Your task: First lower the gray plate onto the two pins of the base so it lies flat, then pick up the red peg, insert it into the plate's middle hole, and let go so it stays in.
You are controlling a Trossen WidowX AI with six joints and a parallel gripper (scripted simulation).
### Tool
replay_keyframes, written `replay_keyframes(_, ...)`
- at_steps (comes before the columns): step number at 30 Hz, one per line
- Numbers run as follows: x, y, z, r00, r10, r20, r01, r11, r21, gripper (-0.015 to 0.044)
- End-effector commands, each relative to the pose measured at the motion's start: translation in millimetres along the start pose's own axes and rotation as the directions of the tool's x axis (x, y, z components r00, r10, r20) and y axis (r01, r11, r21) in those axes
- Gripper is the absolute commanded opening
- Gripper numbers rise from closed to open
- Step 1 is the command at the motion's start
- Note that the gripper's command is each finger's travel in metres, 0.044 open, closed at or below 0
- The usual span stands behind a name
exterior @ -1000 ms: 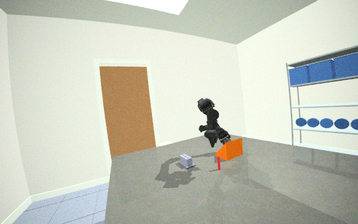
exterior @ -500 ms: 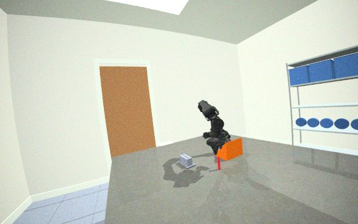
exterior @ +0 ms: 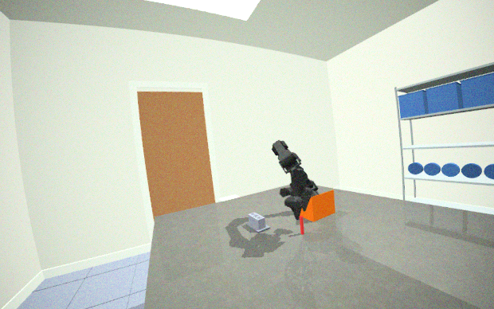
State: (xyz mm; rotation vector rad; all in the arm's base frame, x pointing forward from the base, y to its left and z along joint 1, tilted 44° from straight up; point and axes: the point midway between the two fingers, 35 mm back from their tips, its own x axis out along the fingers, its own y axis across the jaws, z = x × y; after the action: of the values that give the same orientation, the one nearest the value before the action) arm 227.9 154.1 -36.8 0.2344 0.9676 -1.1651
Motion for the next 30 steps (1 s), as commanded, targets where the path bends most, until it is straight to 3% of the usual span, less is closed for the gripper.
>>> replay_keyframes(1,7.6,-0.5,0.4,1.000,-0.004,0.006,0.004,1.000,-0.004,0.0440)
replay_keyframes(26,45.5,-2.5,1.3,1.000,-0.005,0.008,0.005,1.000,-0.004,0.0440)
replay_keyframes(30,45.5,-2.5,1.3,1.000,-0.005,0.008,0.005,1.000,-0.004,0.0335)
